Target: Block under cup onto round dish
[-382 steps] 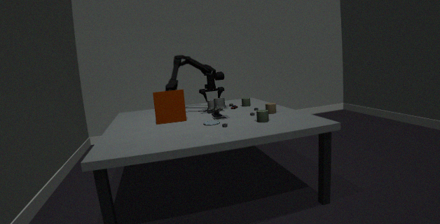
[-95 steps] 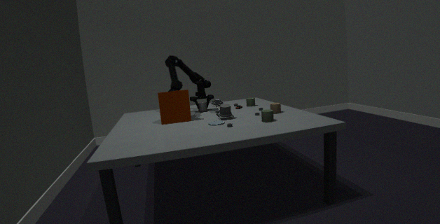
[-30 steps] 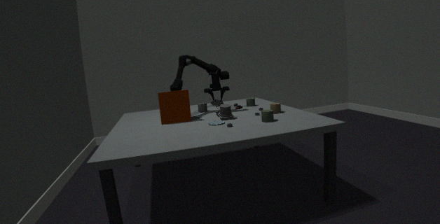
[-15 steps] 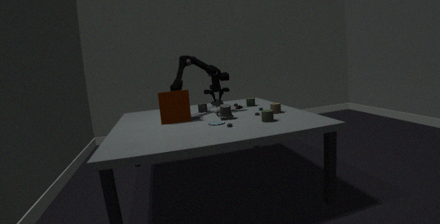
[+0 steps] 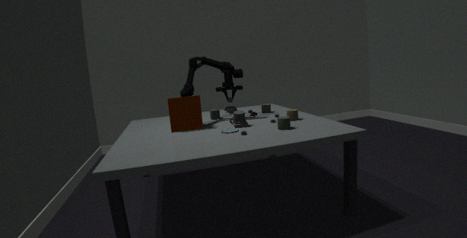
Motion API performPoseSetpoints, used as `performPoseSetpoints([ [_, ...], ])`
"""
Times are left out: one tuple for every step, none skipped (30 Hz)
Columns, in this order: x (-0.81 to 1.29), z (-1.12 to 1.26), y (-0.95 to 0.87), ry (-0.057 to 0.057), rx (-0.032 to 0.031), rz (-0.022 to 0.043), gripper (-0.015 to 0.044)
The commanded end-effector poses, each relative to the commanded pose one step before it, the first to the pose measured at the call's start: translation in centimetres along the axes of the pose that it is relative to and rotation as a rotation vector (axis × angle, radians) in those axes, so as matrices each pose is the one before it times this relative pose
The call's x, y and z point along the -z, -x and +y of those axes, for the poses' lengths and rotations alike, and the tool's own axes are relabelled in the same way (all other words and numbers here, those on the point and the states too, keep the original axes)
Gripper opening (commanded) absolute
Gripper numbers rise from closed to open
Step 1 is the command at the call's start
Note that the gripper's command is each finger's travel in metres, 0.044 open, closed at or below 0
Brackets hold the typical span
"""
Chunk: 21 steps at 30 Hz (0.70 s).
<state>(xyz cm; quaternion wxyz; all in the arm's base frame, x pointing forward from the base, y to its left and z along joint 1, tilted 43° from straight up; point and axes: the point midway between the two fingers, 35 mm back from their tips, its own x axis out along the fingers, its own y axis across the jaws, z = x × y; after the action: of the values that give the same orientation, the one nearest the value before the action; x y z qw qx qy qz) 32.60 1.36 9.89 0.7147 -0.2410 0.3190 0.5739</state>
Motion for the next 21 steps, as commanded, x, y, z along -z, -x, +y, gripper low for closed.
performPoseSetpoints([
  [-0.197, 0.065, 3.162, 0.0106, 0.01072, 0.00175, 0.0000],
  [-0.017, 0.053, 0.342, 0.0000, -0.00008, -0.00050, 0.0000],
  [-0.006, 0.019, 0.114, 0.0000, -0.00003, -0.00018, 0.0000],
  [0.000, 0.000, 0.000, 0.0000, 0.00000, 0.00000, 0.0000],
  [0.000, 0.000, 0.000, 0.0000, 0.00000, 0.00000, 0.0000],
  [0.000, 0.000, 0.000, 0.0000, 0.00000, 0.00000, 0.0000],
  [0.126, -0.050, -0.015, -0.0001, 0.00027, 0.00063, 0.0000],
  [0.381, -0.146, -0.044, -0.0003, 0.00080, 0.00188, 0.0000],
  [0.638, -0.233, -0.076, -0.0005, 0.00126, 0.00307, 0.0000],
  [0.777, -0.264, -0.094, -0.0005, 0.00141, 0.00360, 0.0000],
  [0.783, -0.246, -0.098, -0.0005, 0.00130, 0.00349, 0.0000],
  [0.789, -0.227, -0.103, -0.0005, 0.00118, 0.00338, 0.0000],
  [0.794, -0.208, -0.107, -0.0005, 0.00107, 0.00326, 0.0000],
  [0.798, -0.189, -0.111, -0.0005, 0.00096, 0.00314, 0.0000],
  [0.802, -0.170, -0.116, -0.0005, 0.00086, 0.00301, 0.0000],
  [0.806, -0.151, -0.120, -0.0005, 0.00076, 0.00289, 0.0000],
  [0.808, -0.132, -0.125, -0.0005, 0.00066, 0.00276, 0.0000],
  [0.811, -0.113, -0.130, -0.0005, 0.00057, 0.00263, 0.0000],
  [0.812, -0.094, -0.135, -0.0005, 0.00048, 0.00250, 0.0000],
  [0.814, -0.074, -0.140, -0.0004, 0.00039, 0.00237, 0.0000],
  [0.814, -0.055, -0.145, -0.0004, 0.00031, 0.00223, 0.0000],
])
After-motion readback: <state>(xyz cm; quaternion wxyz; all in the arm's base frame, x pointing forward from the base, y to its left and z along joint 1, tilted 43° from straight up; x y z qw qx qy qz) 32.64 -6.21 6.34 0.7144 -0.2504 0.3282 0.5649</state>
